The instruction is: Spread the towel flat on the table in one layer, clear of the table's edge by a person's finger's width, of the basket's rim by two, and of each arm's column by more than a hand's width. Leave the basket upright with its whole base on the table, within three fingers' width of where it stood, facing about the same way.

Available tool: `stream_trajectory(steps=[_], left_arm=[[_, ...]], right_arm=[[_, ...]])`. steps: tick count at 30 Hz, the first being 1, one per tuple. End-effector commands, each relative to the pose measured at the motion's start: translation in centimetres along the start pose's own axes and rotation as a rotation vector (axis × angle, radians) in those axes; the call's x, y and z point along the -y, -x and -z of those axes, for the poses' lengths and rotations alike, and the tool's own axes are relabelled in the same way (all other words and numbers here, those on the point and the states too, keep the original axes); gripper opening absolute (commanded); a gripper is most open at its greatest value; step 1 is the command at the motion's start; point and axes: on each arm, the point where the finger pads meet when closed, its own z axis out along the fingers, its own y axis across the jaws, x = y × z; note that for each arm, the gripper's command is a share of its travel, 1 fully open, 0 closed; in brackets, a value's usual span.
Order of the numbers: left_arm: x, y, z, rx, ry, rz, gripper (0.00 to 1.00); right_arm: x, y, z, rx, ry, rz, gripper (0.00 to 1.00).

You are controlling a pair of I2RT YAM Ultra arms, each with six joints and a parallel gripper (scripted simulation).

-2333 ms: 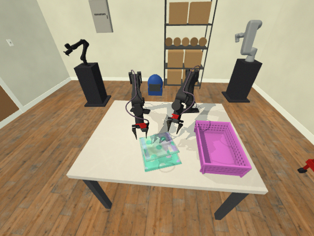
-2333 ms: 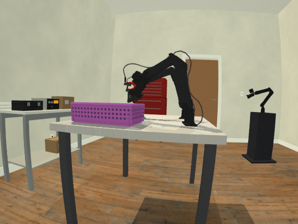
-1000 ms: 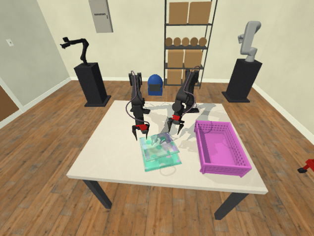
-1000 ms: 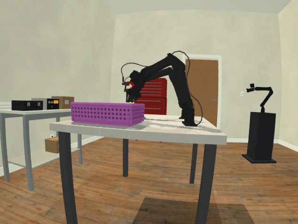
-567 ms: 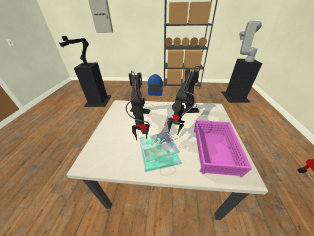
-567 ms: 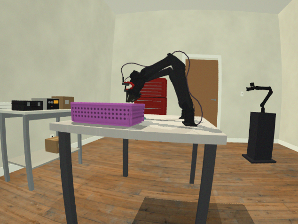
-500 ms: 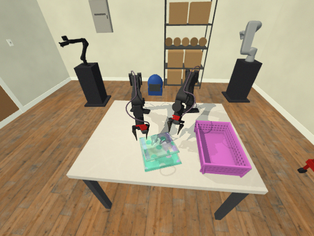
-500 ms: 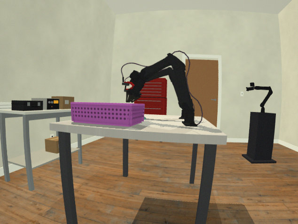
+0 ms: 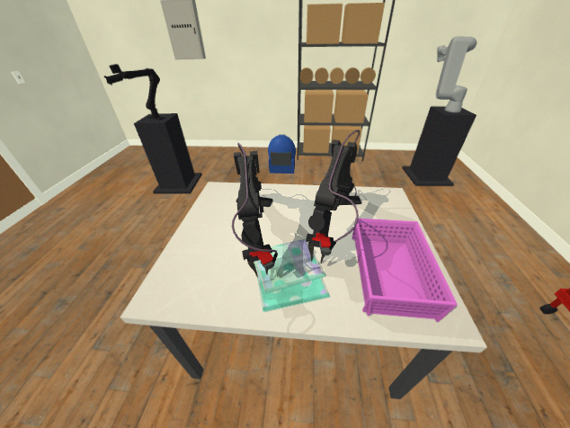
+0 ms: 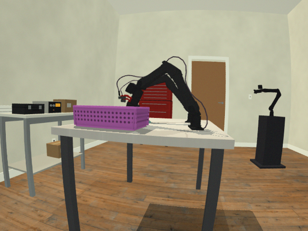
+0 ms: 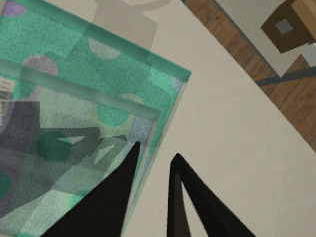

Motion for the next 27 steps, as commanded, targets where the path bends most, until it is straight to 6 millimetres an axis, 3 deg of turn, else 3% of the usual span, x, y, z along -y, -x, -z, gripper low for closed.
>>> stream_trajectory(steps=[1,5,7,13,14,16,24,27], left_arm=[[-1.1,2.3,-1.0,0.003,0.049,0.147,0.34],[-0.1,2.1,-0.9,-0.051,0.081,0.244,0.34],[-0.1,2.1,-0.9,-0.078,0.101,0.302,0.34],[-0.7,2.1,-0.9,-0.13,0.146,0.427,0.34],[-0.8,2.1,-0.9,-0.143,0.157,0.458,0.34],[-0.9,2.1,-0.9,-0.168,0.176,0.513,0.34],[-0.9,2.1,-0.9,-0.168,0.176,0.513,0.34],[-0.7,3.1,0.6,-0.136,0.16,0.517,0.34]], right_arm=[[-1.5,0.8,-1.7,-0.034,0.042,0.04,0.34],[-0.8,0.8,-2.0,-0.034,0.037,0.03,0.34],[-0.5,1.9,-0.3,0.002,0.029,0.028,0.34],[-0.9,1.9,-0.3,0.002,0.032,0.031,0.34],[-0.8,0.8,-2.0,-0.034,0.037,0.027,0.34],[-0.8,0.9,-1.7,-0.025,0.028,0.025,0.34],[-0.8,0.9,-1.7,-0.025,0.028,0.025,0.34],[-0.8,0.9,-1.7,-0.025,0.028,0.025,0.34]])
